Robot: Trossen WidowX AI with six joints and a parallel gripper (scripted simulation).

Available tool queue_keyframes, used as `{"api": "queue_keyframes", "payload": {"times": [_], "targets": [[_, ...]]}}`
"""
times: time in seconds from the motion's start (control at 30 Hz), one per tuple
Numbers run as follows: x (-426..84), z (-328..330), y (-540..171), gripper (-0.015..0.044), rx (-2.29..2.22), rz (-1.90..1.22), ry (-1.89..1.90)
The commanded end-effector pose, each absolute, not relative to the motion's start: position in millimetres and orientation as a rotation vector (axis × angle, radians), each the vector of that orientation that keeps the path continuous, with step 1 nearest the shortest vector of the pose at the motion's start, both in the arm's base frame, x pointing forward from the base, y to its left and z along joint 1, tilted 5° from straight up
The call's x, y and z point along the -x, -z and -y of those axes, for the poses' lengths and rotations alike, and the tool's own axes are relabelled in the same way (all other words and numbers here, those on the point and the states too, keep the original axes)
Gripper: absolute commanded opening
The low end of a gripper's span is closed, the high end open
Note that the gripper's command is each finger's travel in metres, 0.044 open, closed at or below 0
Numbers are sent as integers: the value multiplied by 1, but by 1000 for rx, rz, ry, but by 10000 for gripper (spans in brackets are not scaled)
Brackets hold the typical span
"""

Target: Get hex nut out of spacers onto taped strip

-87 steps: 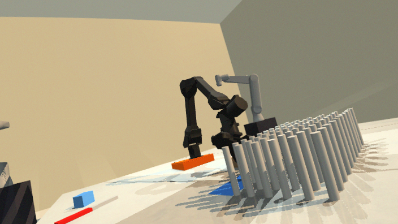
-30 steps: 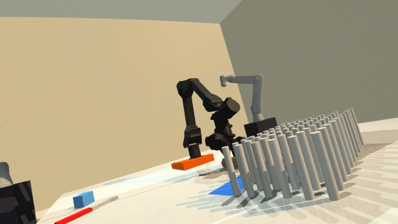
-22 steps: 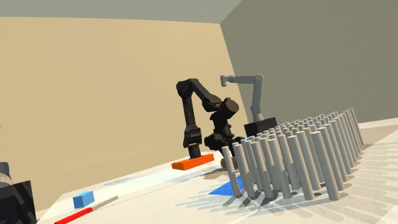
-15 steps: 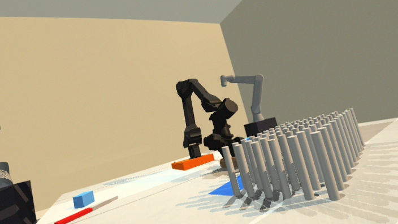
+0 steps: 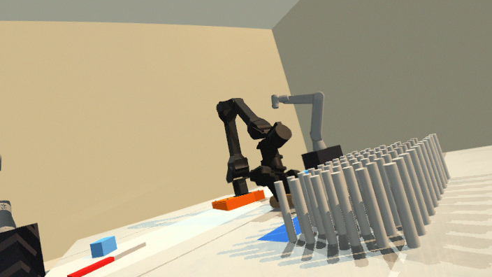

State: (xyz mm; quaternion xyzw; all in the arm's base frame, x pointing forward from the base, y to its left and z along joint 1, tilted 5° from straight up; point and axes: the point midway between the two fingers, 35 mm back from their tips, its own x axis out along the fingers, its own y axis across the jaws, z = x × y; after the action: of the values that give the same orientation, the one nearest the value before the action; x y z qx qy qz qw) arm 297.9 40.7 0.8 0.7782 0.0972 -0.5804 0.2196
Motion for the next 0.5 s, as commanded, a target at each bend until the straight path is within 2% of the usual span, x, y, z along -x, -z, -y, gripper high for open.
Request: {"api": "queue_keyframes", "payload": {"times": [0.0, 0.47], "targets": [[-294, -40, -1, 0, -2155, -274, 1601], [-286, -36, -2, 0, -2154, -274, 1602]]}}
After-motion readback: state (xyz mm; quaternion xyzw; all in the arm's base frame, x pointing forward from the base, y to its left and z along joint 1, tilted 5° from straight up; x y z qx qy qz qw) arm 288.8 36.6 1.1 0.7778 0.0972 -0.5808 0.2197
